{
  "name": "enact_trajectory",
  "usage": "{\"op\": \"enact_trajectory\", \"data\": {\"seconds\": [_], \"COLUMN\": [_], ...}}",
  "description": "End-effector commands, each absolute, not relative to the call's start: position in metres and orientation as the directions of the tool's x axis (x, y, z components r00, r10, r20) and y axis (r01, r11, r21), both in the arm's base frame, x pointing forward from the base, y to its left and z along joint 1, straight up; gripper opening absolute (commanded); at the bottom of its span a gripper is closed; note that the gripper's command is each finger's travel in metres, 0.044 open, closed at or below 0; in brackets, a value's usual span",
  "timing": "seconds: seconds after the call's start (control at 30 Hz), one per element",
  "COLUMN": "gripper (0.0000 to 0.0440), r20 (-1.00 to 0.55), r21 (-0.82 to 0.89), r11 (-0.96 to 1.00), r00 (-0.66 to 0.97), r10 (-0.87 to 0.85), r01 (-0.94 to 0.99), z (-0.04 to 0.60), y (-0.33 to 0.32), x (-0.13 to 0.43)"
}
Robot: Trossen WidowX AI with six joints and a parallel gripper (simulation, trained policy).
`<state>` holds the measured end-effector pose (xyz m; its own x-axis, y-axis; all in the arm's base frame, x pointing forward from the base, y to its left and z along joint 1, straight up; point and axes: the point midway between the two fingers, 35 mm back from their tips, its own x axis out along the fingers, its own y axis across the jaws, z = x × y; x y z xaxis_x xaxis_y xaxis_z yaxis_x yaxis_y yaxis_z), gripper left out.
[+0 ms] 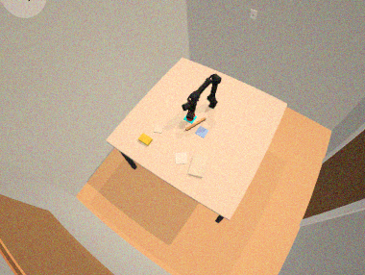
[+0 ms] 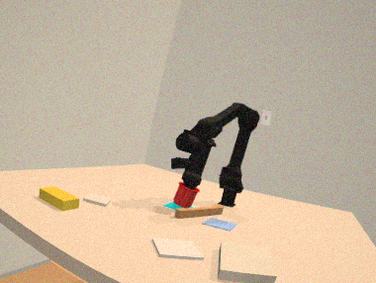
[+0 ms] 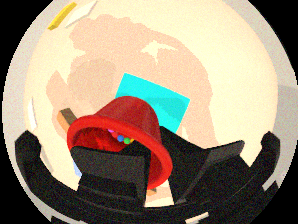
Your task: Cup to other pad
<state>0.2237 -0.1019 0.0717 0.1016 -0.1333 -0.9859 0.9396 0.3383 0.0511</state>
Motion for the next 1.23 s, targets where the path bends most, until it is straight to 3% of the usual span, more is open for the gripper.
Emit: {"op": "enact_trajectory", "data": {"seconds": [0.0, 0.1, 0.23, 0.57, 1.2], "gripper": [0.003, 0.0069, 0.0159, 0.0189, 0.0304], "r20": [-0.985, -0.982, -0.973, -0.957, -0.908], "r21": [0.052, 0.069, 0.113, 0.18, 0.294], "r11": [0.323, 0.313, 0.299, 0.307, 0.298], "r00": [0.102, 0.12, 0.166, 0.238, 0.362], "r10": [-0.14, -0.147, -0.158, -0.164, -0.209], "r01": [0.945, 0.947, 0.947, 0.935, 0.908], "z": [0.067, 0.066, 0.071, 0.081, 0.122], "y": [-0.104, -0.107, -0.111, -0.11, -0.116], "x": [0.219, 0.22, 0.223, 0.22, 0.211]}}
